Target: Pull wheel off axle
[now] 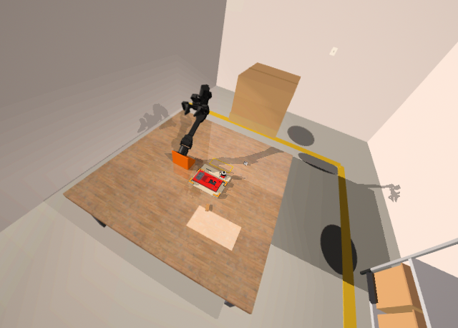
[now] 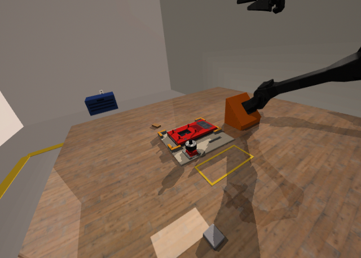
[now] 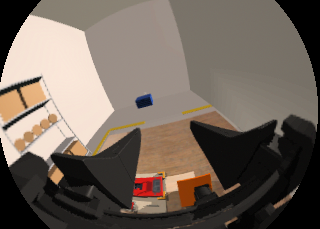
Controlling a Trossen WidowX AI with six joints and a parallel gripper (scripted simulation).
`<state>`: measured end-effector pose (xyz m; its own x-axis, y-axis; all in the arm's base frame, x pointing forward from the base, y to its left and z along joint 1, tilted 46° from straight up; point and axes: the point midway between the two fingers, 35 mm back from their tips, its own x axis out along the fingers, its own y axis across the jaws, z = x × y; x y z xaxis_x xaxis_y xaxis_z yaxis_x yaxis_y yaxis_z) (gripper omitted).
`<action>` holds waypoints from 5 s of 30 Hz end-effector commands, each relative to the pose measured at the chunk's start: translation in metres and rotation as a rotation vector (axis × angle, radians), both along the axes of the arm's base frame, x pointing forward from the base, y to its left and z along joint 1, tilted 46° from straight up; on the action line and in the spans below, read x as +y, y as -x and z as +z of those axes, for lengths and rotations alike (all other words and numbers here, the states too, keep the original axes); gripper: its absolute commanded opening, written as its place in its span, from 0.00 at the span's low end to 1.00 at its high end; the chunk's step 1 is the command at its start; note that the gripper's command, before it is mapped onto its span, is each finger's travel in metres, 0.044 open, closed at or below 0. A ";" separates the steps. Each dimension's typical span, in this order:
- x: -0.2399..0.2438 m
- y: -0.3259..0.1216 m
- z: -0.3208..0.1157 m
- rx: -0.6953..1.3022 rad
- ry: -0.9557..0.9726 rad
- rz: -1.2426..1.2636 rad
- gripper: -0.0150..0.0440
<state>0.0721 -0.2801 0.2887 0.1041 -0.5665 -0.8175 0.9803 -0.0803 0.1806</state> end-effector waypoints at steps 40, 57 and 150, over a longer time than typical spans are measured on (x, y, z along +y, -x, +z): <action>0.256 -0.287 -0.199 0.063 -1.384 0.221 0.76; 0.282 -0.297 -0.233 0.061 -1.383 0.221 0.76; 0.286 -0.296 -0.237 0.063 -1.383 0.225 0.25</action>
